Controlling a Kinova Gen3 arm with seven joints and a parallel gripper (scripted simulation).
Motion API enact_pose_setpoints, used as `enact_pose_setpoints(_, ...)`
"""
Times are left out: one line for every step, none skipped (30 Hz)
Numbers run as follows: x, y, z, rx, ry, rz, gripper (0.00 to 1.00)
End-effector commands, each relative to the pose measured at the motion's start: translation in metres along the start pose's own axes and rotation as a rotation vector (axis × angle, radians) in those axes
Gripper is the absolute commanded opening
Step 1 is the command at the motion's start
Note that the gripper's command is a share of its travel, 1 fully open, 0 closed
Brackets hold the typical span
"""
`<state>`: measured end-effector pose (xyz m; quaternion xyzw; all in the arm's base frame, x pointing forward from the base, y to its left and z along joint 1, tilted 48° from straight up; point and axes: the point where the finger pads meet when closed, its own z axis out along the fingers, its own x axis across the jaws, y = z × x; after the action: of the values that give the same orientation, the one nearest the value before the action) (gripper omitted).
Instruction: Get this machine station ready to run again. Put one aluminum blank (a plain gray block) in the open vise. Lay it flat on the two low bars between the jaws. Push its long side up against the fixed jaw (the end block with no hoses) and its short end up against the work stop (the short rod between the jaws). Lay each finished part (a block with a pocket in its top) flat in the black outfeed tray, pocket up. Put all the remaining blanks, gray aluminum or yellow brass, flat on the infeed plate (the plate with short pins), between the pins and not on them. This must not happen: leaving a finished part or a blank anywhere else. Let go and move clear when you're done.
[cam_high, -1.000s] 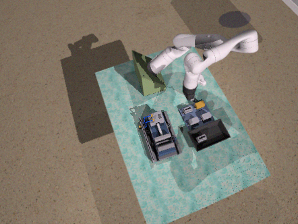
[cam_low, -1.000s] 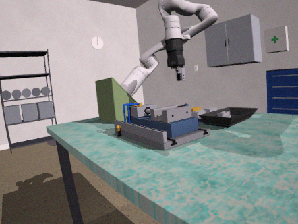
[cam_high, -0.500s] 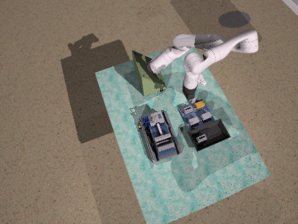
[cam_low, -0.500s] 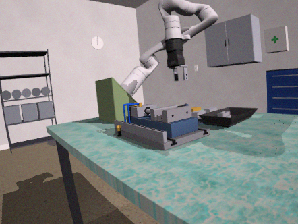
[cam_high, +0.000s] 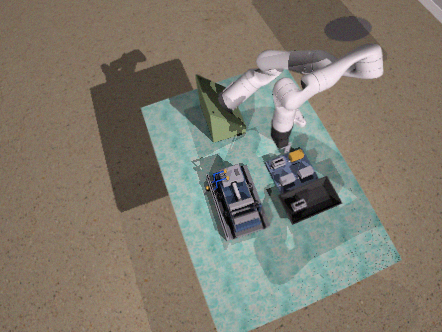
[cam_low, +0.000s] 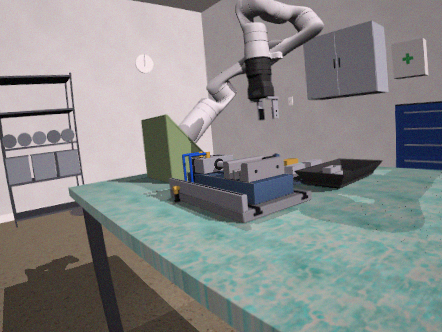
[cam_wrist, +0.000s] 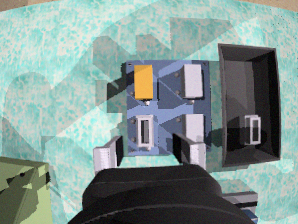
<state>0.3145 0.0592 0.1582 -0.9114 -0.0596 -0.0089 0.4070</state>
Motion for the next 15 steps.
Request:
enact_pose_setpoints(-0.001,-0.001,0.001,-0.001,0.0,0.012,1.0)
enact_pose_setpoints(-0.001,-0.001,0.001,-0.001,0.0,0.012,1.0)
enact_pose_setpoints(-0.001,-0.001,0.001,-0.001,0.0,0.012,1.0)
enact_pose_setpoints(-0.001,-0.001,0.001,-0.001,0.0,0.012,1.0)
enact_pose_setpoints(-0.001,-0.001,0.002,-0.001,0.0,0.012,1.0)
enact_pose_setpoints(-0.001,-0.001,0.003,-0.001,0.0,0.012,1.0)
enact_pose_setpoints(-0.001,-0.001,0.004,-0.001,-0.001,0.012,1.0)
enact_pose_setpoints(-0.001,-0.001,0.006,-0.001,-0.001,0.012,1.0)
enact_pose_setpoints(-0.001,-0.001,0.008,-0.001,-0.001,0.012,1.0)
enact_pose_setpoints(-0.001,-0.001,0.01,-0.001,-0.001,0.012,1.0)
enact_pose_setpoints(-0.001,-0.001,0.012,-0.001,-0.001,0.012,1.0)
enact_pose_setpoints(-0.001,-0.001,0.014,-0.001,-0.001,0.012,1.0)
enact_pose_setpoints(-0.001,0.0,0.017,-0.001,-0.001,0.012,1.0)
enact_pose_setpoints(-0.001,0.0,0.02,-0.001,-0.001,0.012,1.0)
enact_pose_setpoints(-0.001,0.0,0.023,-0.001,-0.001,0.012,1.0)
